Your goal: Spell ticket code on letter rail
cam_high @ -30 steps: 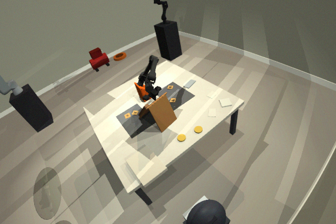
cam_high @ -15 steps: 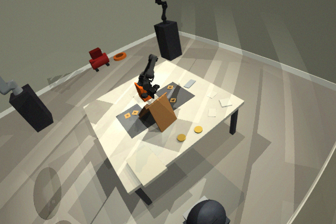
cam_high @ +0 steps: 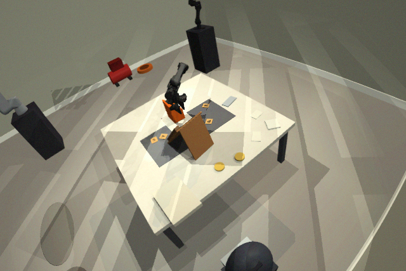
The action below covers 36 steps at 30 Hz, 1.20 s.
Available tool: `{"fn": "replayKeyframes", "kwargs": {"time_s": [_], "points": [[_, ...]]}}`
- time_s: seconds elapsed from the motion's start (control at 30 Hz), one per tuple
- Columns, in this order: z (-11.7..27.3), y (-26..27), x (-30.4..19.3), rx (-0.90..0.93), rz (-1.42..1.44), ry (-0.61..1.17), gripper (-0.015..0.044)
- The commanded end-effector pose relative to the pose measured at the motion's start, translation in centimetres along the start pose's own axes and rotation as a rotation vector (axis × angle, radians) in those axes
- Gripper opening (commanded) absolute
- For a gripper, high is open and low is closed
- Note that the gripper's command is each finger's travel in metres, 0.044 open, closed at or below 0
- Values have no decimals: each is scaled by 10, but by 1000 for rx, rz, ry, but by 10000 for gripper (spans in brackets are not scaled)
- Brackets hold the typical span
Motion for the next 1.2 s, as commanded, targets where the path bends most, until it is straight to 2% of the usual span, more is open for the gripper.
{"fn": "replayKeyframes", "kwargs": {"time_s": [0.0,0.07,0.2,1.0,1.13,1.17], "points": [[47,27,-15,-80,523,-119,394],[60,35,-19,-123,683,-144,440],[80,50,-26,-212,950,-170,440],[81,50,-26,-217,963,-171,440],[64,52,-17,-150,800,-152,340],[57,53,-13,-126,734,-142,340]]}}
Point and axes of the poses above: the point midway between the two fingers, 35 mm back from their tips, its own z axis back along the fingers, its own y axis across the jaws, x = y × z, the point moved 3 cm from there along z, back along the fingers, and after that the axes turned 11 degrees about -z, right-handed, at the moved point
